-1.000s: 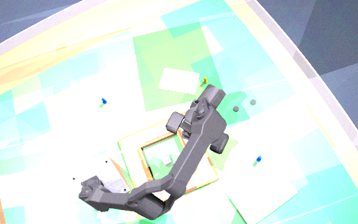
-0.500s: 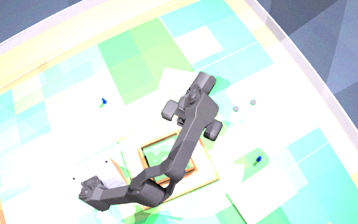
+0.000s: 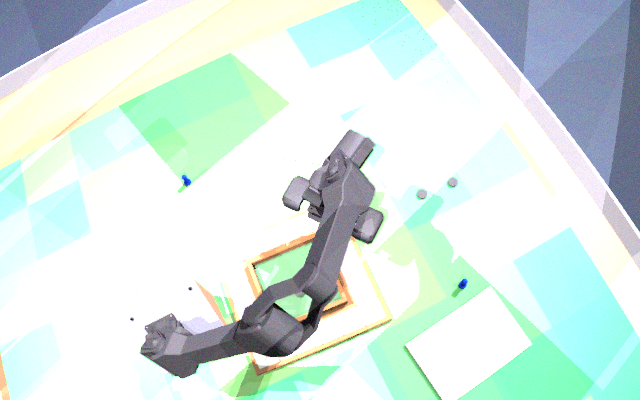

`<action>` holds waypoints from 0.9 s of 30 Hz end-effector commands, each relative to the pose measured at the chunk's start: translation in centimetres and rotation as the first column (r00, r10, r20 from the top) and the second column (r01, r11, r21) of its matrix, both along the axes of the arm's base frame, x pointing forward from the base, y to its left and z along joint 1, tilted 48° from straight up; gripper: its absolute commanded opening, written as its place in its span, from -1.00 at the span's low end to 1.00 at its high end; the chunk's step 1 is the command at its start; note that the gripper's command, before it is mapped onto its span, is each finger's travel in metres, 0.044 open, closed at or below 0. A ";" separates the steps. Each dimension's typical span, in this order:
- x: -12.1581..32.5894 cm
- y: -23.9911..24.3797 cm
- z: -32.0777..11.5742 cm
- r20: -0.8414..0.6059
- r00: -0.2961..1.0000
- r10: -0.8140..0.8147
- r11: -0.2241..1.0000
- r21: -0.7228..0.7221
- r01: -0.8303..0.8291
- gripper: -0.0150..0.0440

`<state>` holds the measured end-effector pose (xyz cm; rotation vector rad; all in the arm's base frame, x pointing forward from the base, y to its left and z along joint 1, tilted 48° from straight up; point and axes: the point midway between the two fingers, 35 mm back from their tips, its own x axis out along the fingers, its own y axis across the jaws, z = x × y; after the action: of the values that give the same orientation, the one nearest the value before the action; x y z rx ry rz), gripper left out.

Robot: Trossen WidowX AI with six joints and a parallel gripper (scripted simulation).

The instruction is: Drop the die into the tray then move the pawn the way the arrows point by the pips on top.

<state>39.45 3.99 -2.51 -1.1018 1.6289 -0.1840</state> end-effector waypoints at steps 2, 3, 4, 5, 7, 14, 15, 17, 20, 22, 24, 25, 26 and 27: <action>-0.3 -1.2 -0.9 -0.014 1.000 -0.005 1.000 -0.008 0.005 -0.49; -0.3 -1.2 -0.9 -0.014 1.000 -0.005 1.000 -0.008 0.005 -0.49; -0.3 -1.2 -1.0 -0.014 1.000 -0.005 1.000 -0.008 0.005 -0.49; -0.3 -1.3 -1.0 -0.014 1.000 -0.005 1.000 -0.008 0.005 -0.49; -0.3 -1.4 -1.1 -0.014 1.000 -0.005 1.000 -0.008 0.005 -0.49; -0.2 -2.2 -1.8 -0.014 1.000 -0.005 1.000 -0.009 0.005 -0.49; -0.2 -2.3 -1.9 -0.014 1.000 -0.005 1.000 -0.009 0.005 -0.49; -0.2 -2.5 -2.1 -0.014 1.000 -0.005 1.000 -0.009 0.005 -0.49; 0.0 -2.0 -1.7 -0.004 1.000 -0.004 1.000 -0.003 0.004 -0.22; 0.0 -2.0 -1.7 -0.004 1.000 -0.004 1.000 -0.003 0.004 -0.05; 0.0 -2.0 -1.7 -0.004 1.000 -0.004 1.000 -0.003 0.004 0.13; 0.0 -2.0 -1.7 -0.004 1.000 -0.004 1.000 -0.003 0.004 0.22; 0.0 -2.0 -1.7 -0.004 1.000 -0.004 1.000 -0.003 0.004 0.31; 0.0 -1.7 -1.5 -0.005 1.000 -0.004 1.000 -0.003 0.004 0.40</action>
<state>39.40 2.07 -4.24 -1.1049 1.6356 -0.1848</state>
